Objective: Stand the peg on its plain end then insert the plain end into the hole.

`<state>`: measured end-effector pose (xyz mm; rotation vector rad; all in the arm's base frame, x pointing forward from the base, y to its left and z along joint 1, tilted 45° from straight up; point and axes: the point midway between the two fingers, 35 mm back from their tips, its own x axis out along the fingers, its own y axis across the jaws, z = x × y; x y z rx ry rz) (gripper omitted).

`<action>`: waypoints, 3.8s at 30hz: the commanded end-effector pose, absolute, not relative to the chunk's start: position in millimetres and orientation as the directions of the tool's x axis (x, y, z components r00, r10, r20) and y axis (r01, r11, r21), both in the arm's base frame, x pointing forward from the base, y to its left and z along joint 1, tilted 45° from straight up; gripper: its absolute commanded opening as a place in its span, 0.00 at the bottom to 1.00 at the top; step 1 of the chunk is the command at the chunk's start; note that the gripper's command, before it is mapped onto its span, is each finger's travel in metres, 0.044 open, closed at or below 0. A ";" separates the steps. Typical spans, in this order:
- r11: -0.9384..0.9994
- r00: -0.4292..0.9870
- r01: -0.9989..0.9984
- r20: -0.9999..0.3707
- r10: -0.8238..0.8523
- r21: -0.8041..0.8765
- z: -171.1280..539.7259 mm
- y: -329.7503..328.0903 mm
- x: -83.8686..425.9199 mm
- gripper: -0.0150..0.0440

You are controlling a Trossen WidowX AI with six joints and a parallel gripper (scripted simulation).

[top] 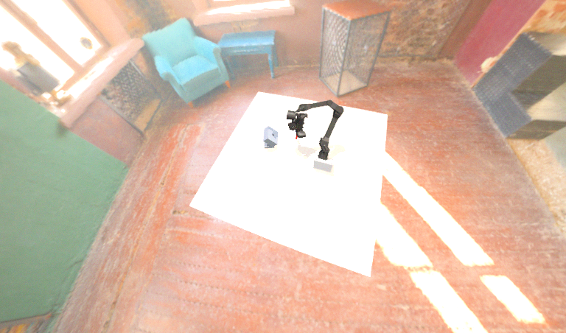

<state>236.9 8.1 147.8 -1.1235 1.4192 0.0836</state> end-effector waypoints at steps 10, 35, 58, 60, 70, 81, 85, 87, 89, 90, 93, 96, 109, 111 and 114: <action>0.522 0.311 -0.646 -0.817 -0.485 -0.556 144.1 14.4 247.0 0.25; 0.499 0.473 -0.638 -0.810 -0.348 -0.587 145.2 26.9 269.8 0.25; 0.453 0.627 -0.608 -0.744 -0.228 -0.652 156.9 37.1 290.4 0.25; 0.448 0.641 -0.604 -0.736 -0.219 -0.659 158.4 37.9 292.1 0.25; 0.422 0.705 -0.579 -0.689 -0.171 -0.697 167.0 41.6 300.0 0.25; 0.414 0.726 -0.569 -0.670 -0.154 -0.711 164.4 43.0 312.6 0.25; 0.410 0.734 -0.564 -0.663 -0.148 -0.717 162.5 43.2 318.9 0.25; 0.408 0.738 -0.562 -0.659 -0.145 -0.719 161.5 43.3 322.0 0.25; 0.406 0.742 -0.559 -0.655 -0.142 -0.722 160.4 43.3 325.1 0.25; 0.405 0.745 -0.558 -0.653 -0.140 -0.724 159.9 43.3 326.6 0.25; 0.403 0.751 -0.554 -0.646 -0.136 -0.728 158.4 43.2 331.0 0.25; 0.399 0.757 -0.551 -0.640 -0.131 -0.733 156.7 43.0 335.4 0.25; 0.389 0.778 -0.535 -0.617 -0.118 -0.749 150.7 41.3 349.3 0.25; 0.390 0.781 -0.533 -0.614 -0.116 -0.751 150.0 41.0 350.7 0.25; 0.392 0.785 -0.528 -0.609 -0.114 -0.754 148.5 40.4 353.0 0.25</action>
